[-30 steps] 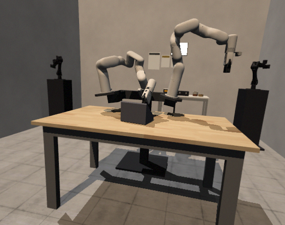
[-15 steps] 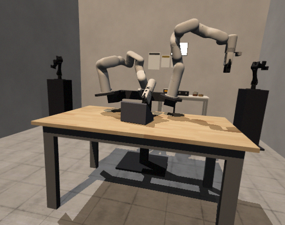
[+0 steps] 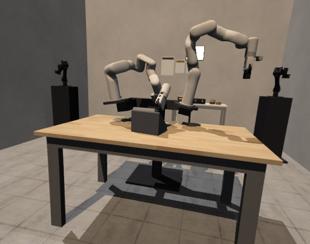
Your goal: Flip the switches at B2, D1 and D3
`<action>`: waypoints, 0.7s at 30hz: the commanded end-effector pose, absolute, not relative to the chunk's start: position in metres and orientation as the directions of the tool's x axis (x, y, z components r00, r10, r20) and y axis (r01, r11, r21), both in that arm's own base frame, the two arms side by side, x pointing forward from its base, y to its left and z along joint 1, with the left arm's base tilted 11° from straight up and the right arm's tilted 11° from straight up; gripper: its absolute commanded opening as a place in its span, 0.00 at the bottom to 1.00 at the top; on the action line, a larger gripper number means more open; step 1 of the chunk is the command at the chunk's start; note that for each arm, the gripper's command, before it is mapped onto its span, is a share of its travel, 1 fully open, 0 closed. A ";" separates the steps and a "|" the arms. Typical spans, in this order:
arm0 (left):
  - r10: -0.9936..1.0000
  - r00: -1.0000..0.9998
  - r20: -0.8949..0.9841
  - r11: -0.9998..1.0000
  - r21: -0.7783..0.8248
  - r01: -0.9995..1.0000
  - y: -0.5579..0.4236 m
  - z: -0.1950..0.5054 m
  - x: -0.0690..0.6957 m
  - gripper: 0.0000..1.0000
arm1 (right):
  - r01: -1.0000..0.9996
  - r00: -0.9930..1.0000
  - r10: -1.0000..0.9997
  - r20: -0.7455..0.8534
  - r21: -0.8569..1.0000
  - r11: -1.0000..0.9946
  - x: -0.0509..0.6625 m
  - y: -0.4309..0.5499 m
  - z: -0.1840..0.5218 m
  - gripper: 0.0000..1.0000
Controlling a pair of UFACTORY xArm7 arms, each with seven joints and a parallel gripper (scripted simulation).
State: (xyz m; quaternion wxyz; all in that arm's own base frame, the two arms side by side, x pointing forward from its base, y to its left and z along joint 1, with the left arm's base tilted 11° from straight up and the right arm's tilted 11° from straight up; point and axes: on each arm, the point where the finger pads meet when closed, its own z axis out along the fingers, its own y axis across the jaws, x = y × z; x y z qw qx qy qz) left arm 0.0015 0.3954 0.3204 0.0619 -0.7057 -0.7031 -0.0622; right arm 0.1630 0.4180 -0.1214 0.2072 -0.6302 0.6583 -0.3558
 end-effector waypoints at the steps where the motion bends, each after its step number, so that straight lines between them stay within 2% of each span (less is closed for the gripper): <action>1: 0.984 0.004 0.181 -0.004 0.000 1.000 0.396 0.323 0.001 1.00 | -0.682 -0.120 -0.978 0.172 -0.730 -0.045 0.162 0.420 -0.119 0.00; 11: 0.984 0.004 0.181 -0.004 0.000 1.000 0.396 0.323 0.001 1.00 | -0.685 -0.120 -0.978 0.172 -0.727 -0.044 0.161 0.420 -0.119 0.00; 17: 0.984 0.004 0.181 -0.004 0.000 1.000 0.396 0.323 0.001 1.00 | -0.860 -0.120 -0.978 0.173 -0.509 0.016 0.133 0.446 -0.148 0.00; 21: 0.984 0.004 0.181 -0.004 0.000 1.000 0.396 0.323 0.001 1.00 | -0.871 -0.120 -0.978 0.172 -0.490 0.021 0.131 0.449 -0.150 0.00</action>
